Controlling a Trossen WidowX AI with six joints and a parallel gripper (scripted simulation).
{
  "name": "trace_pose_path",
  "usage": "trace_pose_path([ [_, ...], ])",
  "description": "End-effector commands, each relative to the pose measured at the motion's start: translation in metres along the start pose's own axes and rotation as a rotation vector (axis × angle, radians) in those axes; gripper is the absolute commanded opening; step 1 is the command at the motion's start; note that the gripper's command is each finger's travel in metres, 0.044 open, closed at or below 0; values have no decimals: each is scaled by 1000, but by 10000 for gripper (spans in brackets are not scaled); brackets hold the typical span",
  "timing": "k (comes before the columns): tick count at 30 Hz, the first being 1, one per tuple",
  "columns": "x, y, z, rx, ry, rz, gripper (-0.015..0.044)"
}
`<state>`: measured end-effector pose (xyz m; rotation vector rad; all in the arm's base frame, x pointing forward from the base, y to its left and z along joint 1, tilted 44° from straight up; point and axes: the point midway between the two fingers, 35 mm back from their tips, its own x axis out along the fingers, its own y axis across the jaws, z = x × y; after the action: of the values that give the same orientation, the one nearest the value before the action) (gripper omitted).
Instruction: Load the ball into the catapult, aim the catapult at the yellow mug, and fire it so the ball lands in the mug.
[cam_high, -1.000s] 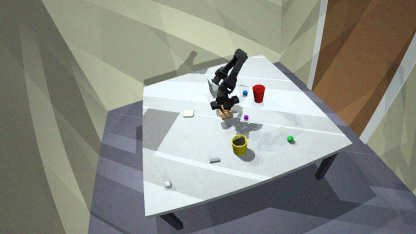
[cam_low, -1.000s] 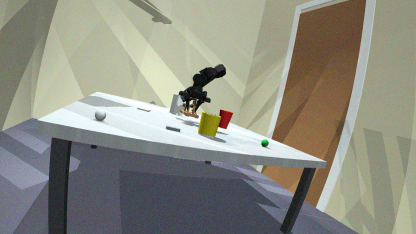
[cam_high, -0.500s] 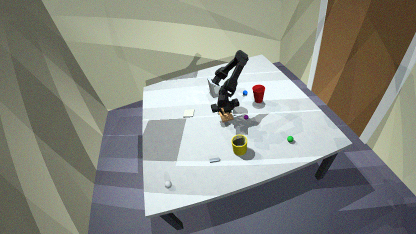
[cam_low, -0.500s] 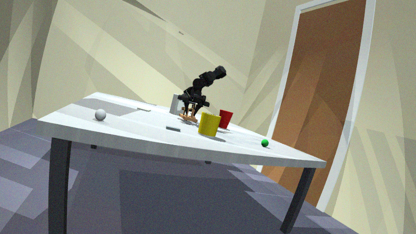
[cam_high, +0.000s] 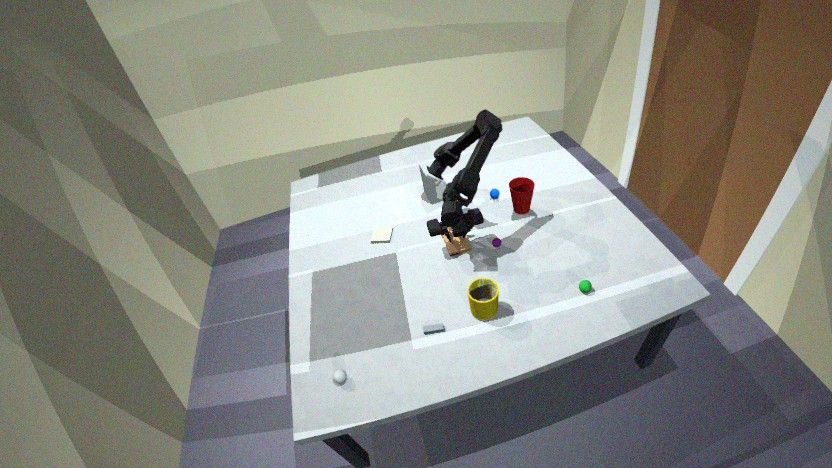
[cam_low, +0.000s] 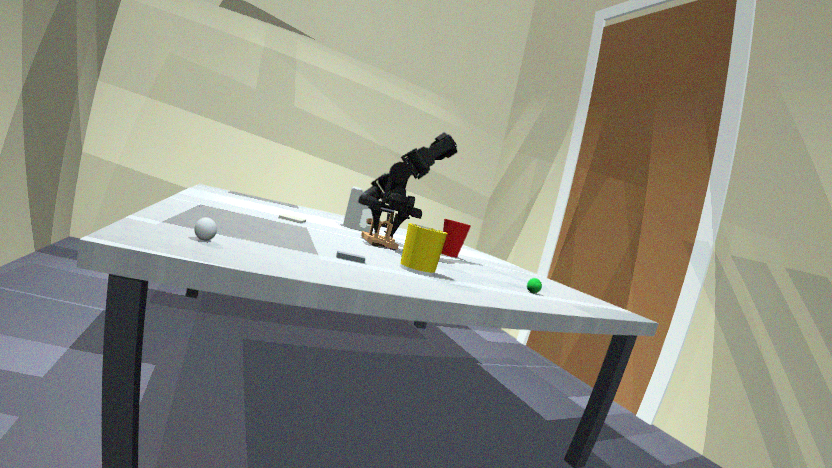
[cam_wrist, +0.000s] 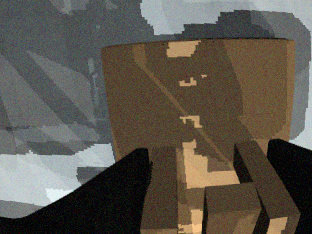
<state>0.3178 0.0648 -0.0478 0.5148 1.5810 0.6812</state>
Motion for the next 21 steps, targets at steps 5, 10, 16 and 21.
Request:
trace_pose_path([
  [5,-1,0,0,0,-2,0,131],
  [10,-1,0,0,0,-2,0,263],
  [16,-24,-2,3,1,-2,-4,420],
  [21,-98,-1,-1,2,1,-4,440],
])
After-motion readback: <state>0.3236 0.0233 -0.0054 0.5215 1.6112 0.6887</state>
